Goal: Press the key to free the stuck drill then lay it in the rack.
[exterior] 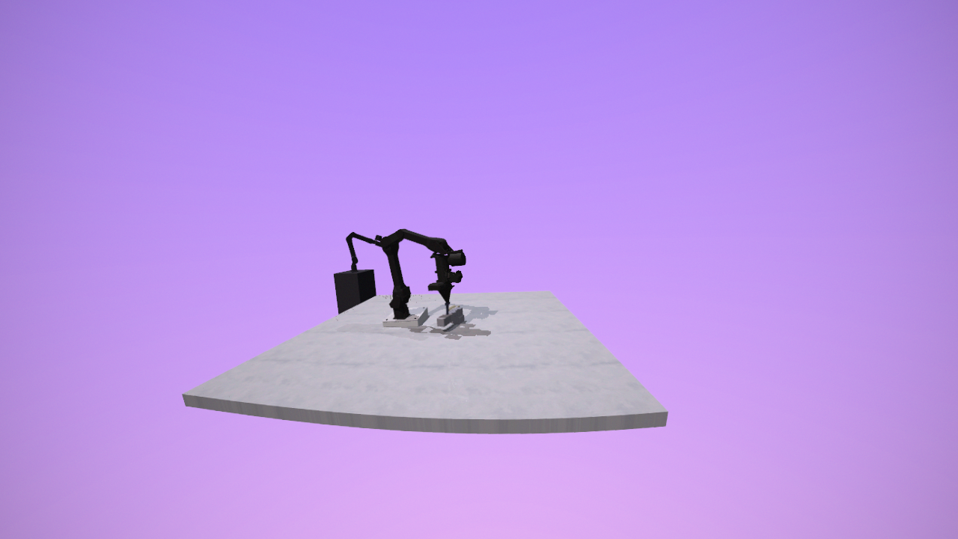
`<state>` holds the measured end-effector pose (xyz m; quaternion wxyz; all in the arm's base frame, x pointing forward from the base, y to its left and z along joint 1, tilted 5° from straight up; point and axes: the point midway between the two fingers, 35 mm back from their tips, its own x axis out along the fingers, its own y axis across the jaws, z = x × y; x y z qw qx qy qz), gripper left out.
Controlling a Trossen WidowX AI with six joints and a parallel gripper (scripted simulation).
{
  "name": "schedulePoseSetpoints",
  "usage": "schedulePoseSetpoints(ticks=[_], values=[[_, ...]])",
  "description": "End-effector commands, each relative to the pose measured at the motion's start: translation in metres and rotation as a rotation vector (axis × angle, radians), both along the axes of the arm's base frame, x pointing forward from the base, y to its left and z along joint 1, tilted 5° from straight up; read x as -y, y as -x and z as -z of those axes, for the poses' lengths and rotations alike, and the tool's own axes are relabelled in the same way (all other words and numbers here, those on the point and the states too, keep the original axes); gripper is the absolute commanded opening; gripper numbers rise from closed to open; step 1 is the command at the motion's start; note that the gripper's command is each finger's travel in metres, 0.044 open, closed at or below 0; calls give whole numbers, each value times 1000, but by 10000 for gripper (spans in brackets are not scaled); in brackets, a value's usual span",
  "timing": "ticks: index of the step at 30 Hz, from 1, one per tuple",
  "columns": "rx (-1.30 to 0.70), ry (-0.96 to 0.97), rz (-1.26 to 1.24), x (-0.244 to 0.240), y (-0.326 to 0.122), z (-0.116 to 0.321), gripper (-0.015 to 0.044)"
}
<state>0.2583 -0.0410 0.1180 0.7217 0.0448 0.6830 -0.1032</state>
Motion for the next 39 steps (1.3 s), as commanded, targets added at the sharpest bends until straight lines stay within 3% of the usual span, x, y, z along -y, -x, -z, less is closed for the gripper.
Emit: schedulePoseSetpoints(ticks=[1, 12, 23, 28, 34, 39], values=[[-58, -8, 0, 1, 7, 24, 0], [-58, -8, 0, 1, 7, 28, 0], [-58, -9, 0, -4, -1, -52, 289], [-49, -7, -28, -5, -2, -44, 420], [-109, 0, -786, -75, -32, 7, 440], [-139, 6, -1186, -115, -36, 35, 440]])
